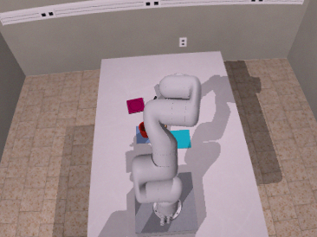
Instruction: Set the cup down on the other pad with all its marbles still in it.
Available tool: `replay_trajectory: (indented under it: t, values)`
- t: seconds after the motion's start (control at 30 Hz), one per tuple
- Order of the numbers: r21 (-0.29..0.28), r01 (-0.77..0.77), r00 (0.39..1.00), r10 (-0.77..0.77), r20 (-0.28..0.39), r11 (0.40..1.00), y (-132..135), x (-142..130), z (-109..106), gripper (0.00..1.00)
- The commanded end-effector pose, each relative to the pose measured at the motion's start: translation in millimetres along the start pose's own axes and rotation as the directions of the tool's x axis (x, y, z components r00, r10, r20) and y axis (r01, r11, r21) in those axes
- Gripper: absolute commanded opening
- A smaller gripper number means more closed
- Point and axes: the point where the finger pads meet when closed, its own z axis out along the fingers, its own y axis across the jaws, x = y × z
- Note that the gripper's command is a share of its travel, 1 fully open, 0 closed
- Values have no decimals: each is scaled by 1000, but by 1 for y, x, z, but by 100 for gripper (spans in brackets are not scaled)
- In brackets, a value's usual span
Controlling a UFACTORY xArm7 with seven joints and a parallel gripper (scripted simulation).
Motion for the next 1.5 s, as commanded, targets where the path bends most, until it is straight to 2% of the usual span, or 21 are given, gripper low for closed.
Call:
replay_trajectory:
  t: [0.0, 0.53, 0.57, 0.7, 0.83, 0.9, 0.97, 1.0, 1.03, 1.1, 1.17, 1.2, 1.23, 1.27, 1.3, 1.33, 1.37, 1.4, 1.43, 1.47]
  values:
    - [-3, 3, 1000, -3, 1, 1000, 1, 1, -1, 100]
    - [-3, 3, 1000, -3, 1, 1000, 1, 1, -1, 100]
    - [-3, 3, 1000, -3, 1, 1000, 1, 1, -1, 0]
    - [12, 36, 999, -36, 7, 999, 1, 1, -1, 0]
    - [71, 164, 986, -166, 24, 984, 3, -1, 3, 0]
    - [124, 271, 960, -277, 34, 954, 4, -2, 6, 0]
    - [189, 397, 911, -411, 38, 898, 6, -4, 9, 0]
    - [191, 401, 909, -415, 38, 896, 6, -4, 9, 0]
    - [230, 471, 871, -491, 36, 852, 7, -5, 12, 0]
    - [230, 471, 871, -491, 36, 852, 7, -5, 12, 0]
    - [313, 608, 764, -645, 19, 730, 10, -8, 16, 0]
    - [313, 608, 764, -645, 19, 730, 10, -8, 16, 0]
    - [351, 664, 704, -710, 6, 660, 12, -9, 19, 0]
    - [356, 671, 695, -719, 3, 651, 12, -9, 19, 0]
    - [392, 719, 628, -778, -14, 574, 13, -11, 21, 0]
    - [397, 727, 617, -787, -18, 561, 13, -11, 21, 0]
    - [430, 766, 545, -838, -39, 478, 15, -12, 24, 0]
    - [437, 773, 529, -847, -44, 460, 15, -12, 24, 0]
    - [465, 801, 456, -887, -69, 376, 16, -13, 27, 0]
    - [473, 808, 434, -898, -76, 350, 16, -13, 27, 0]
